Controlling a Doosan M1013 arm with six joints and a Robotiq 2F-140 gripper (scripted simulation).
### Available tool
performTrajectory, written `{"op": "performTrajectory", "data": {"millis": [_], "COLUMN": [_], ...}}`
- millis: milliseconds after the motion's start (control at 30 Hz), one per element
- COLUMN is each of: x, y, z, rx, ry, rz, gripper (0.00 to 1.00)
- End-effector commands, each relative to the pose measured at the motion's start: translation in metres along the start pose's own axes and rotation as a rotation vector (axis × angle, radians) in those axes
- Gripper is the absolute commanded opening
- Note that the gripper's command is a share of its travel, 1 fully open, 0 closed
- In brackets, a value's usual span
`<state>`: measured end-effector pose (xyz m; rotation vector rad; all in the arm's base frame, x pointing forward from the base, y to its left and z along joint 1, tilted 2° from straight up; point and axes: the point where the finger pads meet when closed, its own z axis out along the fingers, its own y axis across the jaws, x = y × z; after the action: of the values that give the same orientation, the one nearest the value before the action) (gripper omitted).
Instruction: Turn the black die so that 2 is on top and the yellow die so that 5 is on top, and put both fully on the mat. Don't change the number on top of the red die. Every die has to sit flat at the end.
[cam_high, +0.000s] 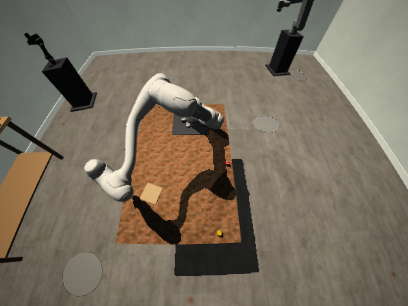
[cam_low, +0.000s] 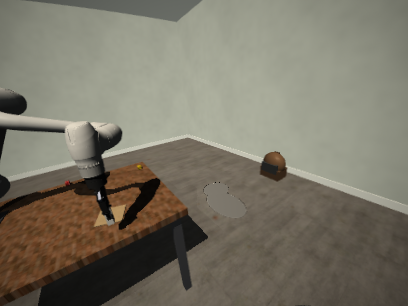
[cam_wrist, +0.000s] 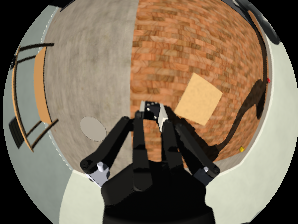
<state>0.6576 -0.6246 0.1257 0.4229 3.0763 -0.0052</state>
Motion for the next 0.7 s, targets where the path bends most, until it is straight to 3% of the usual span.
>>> {"op": "performTrajectory", "data": {"millis": [0,467,500,567,633,667], "x": [0.0,0.0,0.003,0.017,0.017,0.028], "y": [0.0,0.002,0.014,0.072,0.072,0.102], "z": [-0.02,-0.026,-0.027,-0.03,-0.03,-0.03], "rx": [0.0,0.0,0.0,0.0,0.0,0.0], "ry": [0.0,0.0,0.0,0.0,0.0,0.0], "rz": [0.0,0.004,0.025,0.127,0.127,0.194], "gripper": [0.24,0.24,0.24,0.24,0.24,0.24]}}
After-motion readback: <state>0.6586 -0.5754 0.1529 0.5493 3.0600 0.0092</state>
